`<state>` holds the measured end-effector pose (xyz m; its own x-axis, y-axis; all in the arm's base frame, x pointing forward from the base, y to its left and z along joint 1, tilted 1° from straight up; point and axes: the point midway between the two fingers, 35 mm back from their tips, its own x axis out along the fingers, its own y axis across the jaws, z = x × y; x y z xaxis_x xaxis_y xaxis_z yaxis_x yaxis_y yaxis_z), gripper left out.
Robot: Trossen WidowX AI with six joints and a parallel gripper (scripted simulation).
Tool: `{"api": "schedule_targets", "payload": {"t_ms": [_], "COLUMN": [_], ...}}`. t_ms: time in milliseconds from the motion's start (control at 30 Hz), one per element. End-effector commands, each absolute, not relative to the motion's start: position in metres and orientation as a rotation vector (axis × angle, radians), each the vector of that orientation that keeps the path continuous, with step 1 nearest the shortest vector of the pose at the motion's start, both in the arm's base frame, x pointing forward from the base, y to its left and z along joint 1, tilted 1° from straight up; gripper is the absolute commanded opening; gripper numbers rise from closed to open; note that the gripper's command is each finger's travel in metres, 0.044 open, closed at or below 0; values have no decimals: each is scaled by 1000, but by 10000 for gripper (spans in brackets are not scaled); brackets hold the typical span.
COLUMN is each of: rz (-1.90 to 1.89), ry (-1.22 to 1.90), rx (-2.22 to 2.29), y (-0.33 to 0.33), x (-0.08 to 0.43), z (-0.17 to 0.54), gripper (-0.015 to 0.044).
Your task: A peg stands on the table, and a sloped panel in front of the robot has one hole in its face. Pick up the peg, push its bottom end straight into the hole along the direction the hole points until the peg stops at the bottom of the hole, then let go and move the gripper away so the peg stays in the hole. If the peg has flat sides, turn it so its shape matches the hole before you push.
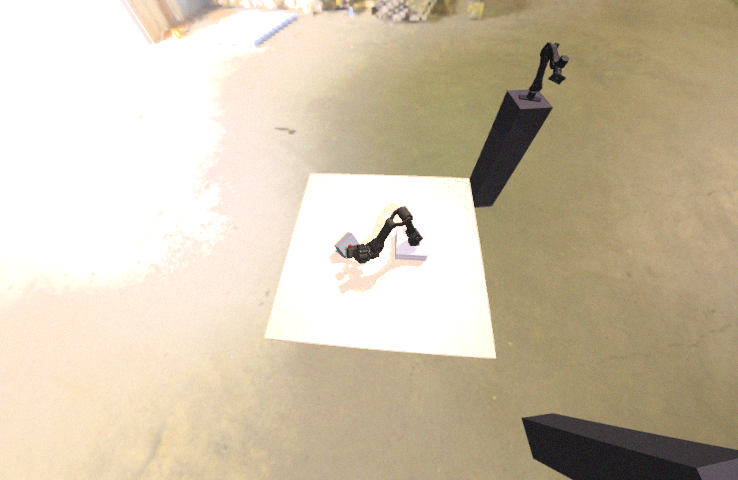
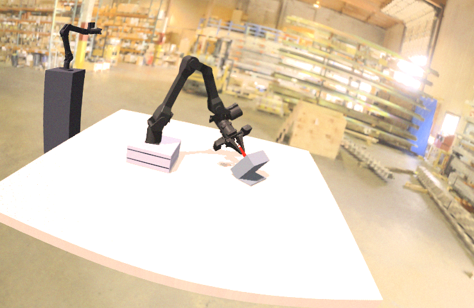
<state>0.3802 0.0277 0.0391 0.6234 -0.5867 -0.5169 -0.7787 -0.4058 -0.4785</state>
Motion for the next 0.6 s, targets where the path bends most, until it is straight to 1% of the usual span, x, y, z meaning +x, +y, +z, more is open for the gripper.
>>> {"api": "schedule_targets", "payload": {"t_ms": [0,567], "rz": [356,355], "ry": [1069,1068], "rx": [-2139,-2140], "y": [26,20], "x": [382,388], "z": [36,32], "gripper": [0,0]}}
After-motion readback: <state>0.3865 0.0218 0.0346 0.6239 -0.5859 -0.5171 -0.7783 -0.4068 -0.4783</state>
